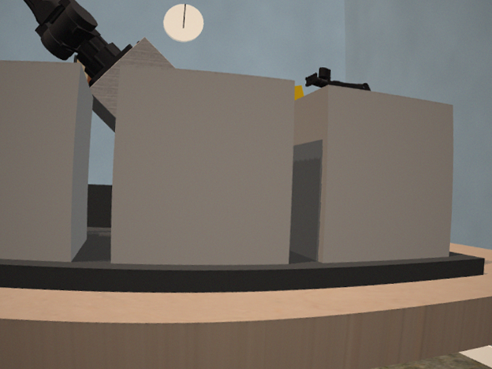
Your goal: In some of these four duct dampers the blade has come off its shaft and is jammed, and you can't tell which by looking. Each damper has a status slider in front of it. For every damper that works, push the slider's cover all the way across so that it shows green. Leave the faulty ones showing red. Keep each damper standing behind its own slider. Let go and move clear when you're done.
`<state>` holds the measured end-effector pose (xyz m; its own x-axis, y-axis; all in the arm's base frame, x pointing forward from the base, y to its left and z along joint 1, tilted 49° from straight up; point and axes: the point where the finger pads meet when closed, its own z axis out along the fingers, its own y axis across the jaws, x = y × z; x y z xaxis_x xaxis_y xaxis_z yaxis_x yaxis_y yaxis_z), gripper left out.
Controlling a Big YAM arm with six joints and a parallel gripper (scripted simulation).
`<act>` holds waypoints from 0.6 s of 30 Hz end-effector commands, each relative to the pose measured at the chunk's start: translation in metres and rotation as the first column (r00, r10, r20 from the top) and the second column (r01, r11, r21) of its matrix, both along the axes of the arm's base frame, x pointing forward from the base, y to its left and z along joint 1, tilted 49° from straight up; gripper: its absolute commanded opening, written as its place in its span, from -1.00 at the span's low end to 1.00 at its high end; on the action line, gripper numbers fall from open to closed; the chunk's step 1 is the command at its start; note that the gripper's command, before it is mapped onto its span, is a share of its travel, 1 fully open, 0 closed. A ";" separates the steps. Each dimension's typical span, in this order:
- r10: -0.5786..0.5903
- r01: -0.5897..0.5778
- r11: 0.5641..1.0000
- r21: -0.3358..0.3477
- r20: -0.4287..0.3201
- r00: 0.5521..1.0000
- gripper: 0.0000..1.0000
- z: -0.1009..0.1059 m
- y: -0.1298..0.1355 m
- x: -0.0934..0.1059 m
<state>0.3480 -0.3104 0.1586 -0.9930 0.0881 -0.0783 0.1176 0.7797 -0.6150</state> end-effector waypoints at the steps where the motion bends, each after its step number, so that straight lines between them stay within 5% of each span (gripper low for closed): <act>1: -0.004 0.004 1.000 0.022 0.002 1.000 -0.66 0.007 -0.012 0.003; 18: 0.001 -0.003 0.992 0.127 0.015 1.000 -0.66 0.013 -0.021 0.002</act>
